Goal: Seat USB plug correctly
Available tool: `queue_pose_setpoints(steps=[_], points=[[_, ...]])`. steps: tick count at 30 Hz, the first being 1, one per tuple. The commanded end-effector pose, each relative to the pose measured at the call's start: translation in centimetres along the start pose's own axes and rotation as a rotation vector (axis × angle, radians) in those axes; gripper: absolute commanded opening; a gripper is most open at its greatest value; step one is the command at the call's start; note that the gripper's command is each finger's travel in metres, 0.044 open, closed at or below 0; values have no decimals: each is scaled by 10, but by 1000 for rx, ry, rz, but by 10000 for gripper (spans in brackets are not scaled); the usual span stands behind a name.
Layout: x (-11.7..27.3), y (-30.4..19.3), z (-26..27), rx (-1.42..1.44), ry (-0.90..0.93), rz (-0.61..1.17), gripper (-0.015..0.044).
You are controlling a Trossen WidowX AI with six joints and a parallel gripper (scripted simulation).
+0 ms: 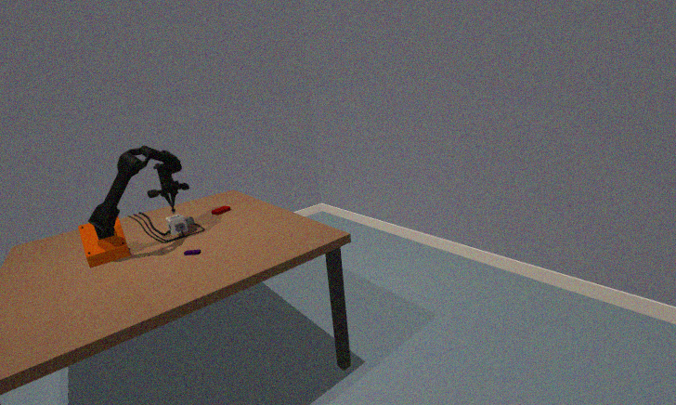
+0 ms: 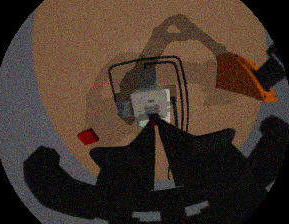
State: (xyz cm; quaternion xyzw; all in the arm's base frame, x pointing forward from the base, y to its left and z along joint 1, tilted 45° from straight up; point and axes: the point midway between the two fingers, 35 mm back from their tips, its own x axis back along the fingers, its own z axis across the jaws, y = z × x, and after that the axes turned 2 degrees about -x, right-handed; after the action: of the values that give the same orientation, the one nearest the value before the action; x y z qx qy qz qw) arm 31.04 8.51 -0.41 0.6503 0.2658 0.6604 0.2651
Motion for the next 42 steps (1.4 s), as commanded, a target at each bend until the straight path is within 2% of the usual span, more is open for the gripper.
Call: queue_pose_setpoints(steps=[1,42], points=[[0,0,0,24,-2,1,0],[-1,0,0,1087,-2,0,0]])
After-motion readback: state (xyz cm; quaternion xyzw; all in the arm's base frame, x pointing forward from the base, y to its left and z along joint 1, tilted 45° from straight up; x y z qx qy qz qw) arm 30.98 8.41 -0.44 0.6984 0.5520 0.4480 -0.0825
